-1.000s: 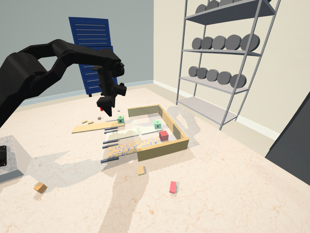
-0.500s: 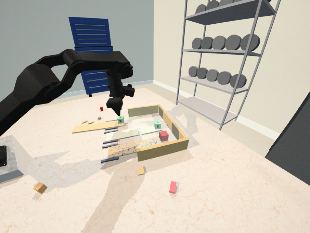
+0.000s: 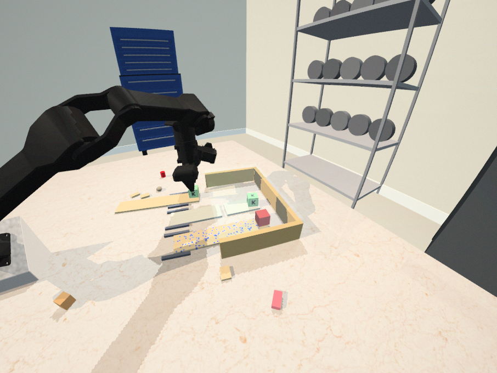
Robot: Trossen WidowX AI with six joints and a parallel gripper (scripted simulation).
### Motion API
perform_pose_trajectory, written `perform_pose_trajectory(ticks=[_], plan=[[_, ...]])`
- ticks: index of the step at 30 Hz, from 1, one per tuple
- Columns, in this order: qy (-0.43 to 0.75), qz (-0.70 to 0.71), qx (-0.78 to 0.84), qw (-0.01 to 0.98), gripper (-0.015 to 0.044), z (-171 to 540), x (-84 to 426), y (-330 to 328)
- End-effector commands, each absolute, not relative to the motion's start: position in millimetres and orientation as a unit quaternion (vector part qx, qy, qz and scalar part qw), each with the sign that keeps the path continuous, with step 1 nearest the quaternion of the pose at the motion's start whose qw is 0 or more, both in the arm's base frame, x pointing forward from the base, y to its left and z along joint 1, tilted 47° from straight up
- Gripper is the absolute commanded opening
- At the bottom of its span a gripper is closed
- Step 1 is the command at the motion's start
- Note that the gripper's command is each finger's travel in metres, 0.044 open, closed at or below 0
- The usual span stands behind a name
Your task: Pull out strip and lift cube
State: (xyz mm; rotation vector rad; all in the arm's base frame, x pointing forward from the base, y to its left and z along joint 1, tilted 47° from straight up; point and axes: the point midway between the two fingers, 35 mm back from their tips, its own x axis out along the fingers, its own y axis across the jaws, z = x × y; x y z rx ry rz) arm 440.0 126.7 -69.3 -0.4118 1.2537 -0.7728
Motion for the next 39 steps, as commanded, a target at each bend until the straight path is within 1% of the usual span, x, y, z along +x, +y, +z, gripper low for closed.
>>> perform_pose_trajectory(ticks=[1,15,18,27,31,39], plan=[[0.568,-0.350,-0.189,0.720,0.0250,-73.0,440.7,120.6],[0.568,-0.351,-0.189,0.720,0.0250,-85.3,441.4,106.3],[0.568,-0.351,-0.187,0.721,0.0171,-84.5,441.1,108.9],[0.568,-0.351,-0.187,0.721,0.0111,-84.5,441.1,108.9],[0.571,-0.348,-0.186,0.720,0.0006,-84.9,439.2,110.7],[0.573,-0.346,-0.187,0.719,0.0000,-71.5,417.4,118.7]])
